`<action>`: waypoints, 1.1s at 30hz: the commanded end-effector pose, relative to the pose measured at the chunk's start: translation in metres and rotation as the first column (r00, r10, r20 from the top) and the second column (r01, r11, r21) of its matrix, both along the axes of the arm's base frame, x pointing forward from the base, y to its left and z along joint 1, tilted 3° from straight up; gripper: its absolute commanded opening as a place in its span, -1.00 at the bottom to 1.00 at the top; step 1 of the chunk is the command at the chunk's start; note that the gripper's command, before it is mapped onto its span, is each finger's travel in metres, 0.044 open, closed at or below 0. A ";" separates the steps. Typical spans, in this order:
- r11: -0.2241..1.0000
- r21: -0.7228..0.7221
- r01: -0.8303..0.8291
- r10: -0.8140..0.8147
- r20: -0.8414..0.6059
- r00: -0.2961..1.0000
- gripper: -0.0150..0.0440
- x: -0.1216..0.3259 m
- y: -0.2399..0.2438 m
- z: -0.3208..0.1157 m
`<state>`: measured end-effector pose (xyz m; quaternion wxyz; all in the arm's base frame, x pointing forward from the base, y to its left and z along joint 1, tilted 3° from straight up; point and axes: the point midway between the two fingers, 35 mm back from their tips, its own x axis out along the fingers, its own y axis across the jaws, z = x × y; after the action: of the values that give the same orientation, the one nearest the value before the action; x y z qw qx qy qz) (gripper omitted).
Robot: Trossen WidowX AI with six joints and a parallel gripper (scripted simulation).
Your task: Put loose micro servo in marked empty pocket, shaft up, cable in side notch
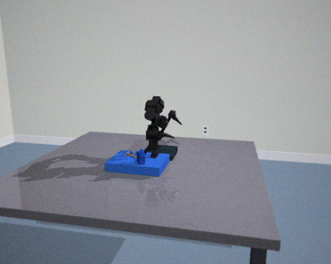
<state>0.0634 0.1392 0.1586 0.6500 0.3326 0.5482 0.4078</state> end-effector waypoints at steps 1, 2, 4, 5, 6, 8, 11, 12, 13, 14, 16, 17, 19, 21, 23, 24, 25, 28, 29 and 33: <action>0.995 -0.099 0.006 -0.001 0.059 0.998 1.00 0.019 -0.007 0.007; 0.992 -0.129 0.009 0.000 0.070 0.998 1.00 0.024 -0.009 0.009; 0.982 -0.189 0.013 0.005 0.093 0.996 1.00 0.036 -0.014 0.012; 0.976 -0.218 0.016 0.007 0.102 0.995 1.00 0.042 -0.017 0.013; 0.969 -0.245 0.018 0.010 0.111 0.994 1.00 0.047 -0.019 0.014; 0.953 -0.302 0.018 0.023 0.133 0.991 1.00 0.060 -0.025 0.016; 0.921 -0.390 0.017 0.047 0.153 0.987 1.00 0.079 -0.035 0.019; 0.908 -0.419 0.015 0.056 0.158 0.986 1.00 0.086 -0.039 0.020; 0.894 -0.448 0.013 0.067 0.162 0.984 1.00 0.092 -0.042 0.021; 0.879 -0.476 0.011 0.078 0.166 0.983 1.00 0.099 -0.046 0.021; 0.847 -0.532 0.004 0.102 0.170 0.980 1.00 0.113 -0.054 0.022; 0.830 -0.558 0.000 0.115 0.171 0.979 1.00 0.120 -0.058 0.022; 0.792 -0.611 -0.009 0.142 0.169 0.975 1.00 0.134 -0.067 0.022; 0.759 -0.651 -0.015 0.163 0.167 0.972 1.00 0.147 -0.074 0.021; 0.720 -0.694 -0.026 0.190 0.161 0.969 1.00 0.160 -0.082 0.021; 0.701 -0.713 -0.030 0.198 0.154 0.968 1.00 0.166 -0.086 0.020; 0.678 -0.734 -0.037 0.213 0.148 0.966 1.00 0.173 -0.090 0.020; 0.604 -0.794 -0.063 0.259 0.121 0.958 1.00 0.194 -0.104 0.018; 0.578 -0.813 -0.072 0.274 0.110 0.955 1.00 0.200 -0.109 0.017; 0.483 -0.869 -0.108 0.327 0.065 0.943 1.00 0.225 -0.125 0.013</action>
<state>0.2645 0.0306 0.1749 0.7429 -0.0975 0.6265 0.2147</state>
